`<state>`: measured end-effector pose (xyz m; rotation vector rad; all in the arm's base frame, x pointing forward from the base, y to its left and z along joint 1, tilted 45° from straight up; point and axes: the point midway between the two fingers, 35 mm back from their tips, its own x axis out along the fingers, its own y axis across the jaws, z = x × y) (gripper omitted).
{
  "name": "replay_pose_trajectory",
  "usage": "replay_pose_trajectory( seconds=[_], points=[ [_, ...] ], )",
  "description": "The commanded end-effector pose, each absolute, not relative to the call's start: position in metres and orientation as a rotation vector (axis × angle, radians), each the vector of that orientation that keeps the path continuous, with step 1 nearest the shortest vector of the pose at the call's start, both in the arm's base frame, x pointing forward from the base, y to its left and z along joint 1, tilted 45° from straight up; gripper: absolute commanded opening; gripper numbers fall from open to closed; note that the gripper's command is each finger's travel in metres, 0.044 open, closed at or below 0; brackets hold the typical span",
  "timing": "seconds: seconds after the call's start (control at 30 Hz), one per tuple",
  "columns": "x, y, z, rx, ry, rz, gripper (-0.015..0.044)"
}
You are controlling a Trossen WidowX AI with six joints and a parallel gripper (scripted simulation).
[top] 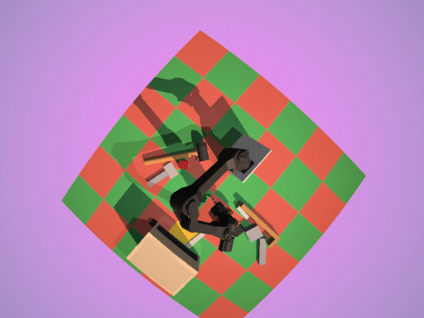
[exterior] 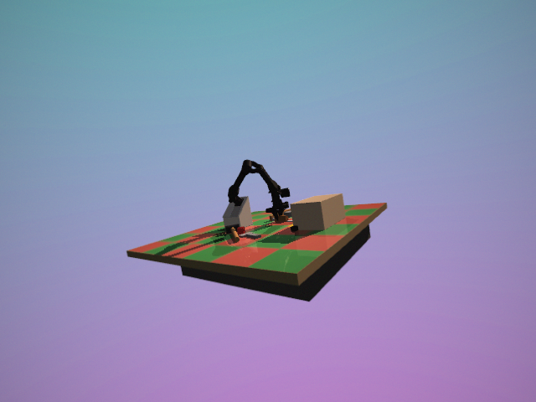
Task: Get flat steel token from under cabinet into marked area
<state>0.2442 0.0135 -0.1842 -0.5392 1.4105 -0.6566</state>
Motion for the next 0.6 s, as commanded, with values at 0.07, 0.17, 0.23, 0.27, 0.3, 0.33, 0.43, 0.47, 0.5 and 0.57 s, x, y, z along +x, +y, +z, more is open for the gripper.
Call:
replay_pose_trajectory(
  seconds=[0.07,0.17,0.23,0.27,0.3,0.33,0.43,0.47,0.5,0.57],
  points=[
    [0.259,0.014,-0.183,-0.531,1.402,-0.658,0.0000],
    [0.263,0.013,-0.183,-0.531,1.402,-0.658,0.0000],
    [0.266,0.013,-0.182,-0.531,1.402,-0.658,0.0000],
    [0.268,0.013,-0.182,-0.531,1.402,-0.658,0.0000],
    [0.269,0.013,-0.182,-0.531,1.402,-0.658,0.0000],
    [0.271,0.013,-0.182,-0.531,1.401,-0.658,0.0000],
    [0.275,0.013,-0.181,-0.531,1.401,-0.658,0.0000],
    [0.276,0.013,-0.181,-0.531,1.401,-0.658,0.0000],
    [0.278,0.013,-0.181,-0.531,1.401,-0.658,0.0000],
    [0.280,0.013,-0.181,-0.531,1.401,-0.658,0.0000]
  ],
)
